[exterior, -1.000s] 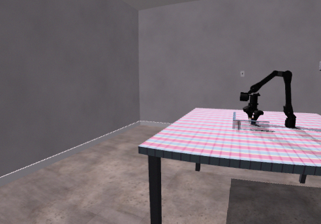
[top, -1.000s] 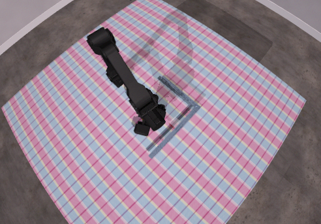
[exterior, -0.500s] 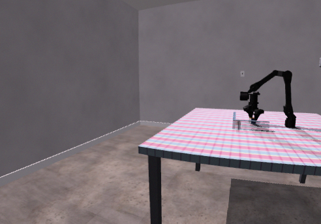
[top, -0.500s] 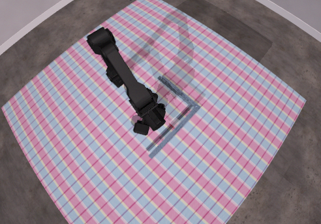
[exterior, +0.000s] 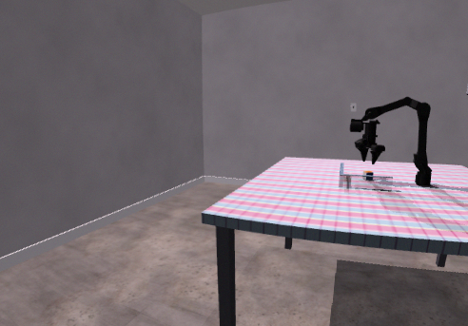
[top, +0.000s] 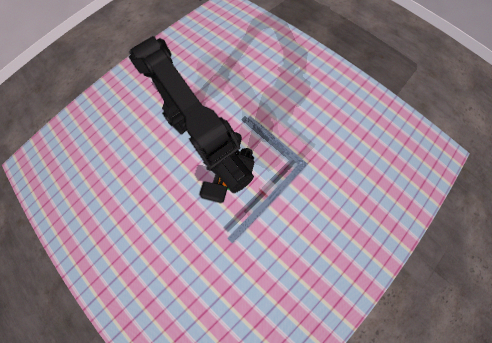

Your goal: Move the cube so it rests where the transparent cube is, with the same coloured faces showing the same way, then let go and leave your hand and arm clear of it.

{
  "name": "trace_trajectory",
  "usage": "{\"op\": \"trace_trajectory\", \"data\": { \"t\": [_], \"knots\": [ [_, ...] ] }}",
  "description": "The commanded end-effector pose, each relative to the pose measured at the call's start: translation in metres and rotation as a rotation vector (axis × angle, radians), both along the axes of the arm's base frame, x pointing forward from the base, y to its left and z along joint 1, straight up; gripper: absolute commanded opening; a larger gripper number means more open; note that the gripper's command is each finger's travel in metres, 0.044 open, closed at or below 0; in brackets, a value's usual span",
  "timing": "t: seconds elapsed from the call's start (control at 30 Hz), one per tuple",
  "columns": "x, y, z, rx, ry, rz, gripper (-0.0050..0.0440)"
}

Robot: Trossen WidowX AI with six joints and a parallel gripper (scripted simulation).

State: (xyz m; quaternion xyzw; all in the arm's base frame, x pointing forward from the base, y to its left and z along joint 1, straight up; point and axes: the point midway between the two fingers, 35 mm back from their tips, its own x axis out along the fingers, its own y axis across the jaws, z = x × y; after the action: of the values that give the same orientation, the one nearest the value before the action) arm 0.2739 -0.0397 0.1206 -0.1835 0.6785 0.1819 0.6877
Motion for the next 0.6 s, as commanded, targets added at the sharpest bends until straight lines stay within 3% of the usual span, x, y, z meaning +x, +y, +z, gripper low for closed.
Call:
{"op": "trace_trajectory", "data": {
  "t": [0.0,0.13,0.33,0.53,0.57],
  "knots": [
    [0.002,0.0,0.004,-0.002,-0.017,0.0,0.044],
    [0.001,0.0,0.009,-0.003,-0.017,0.0,0.044],
    [-0.005,0.001,0.054,-0.003,-0.02,0.0,0.044],
    [-0.005,0.001,0.055,-0.003,-0.02,0.0,0.044],
    [-0.005,0.001,0.052,-0.002,-0.017,0.0,0.0416]
  ]
}}
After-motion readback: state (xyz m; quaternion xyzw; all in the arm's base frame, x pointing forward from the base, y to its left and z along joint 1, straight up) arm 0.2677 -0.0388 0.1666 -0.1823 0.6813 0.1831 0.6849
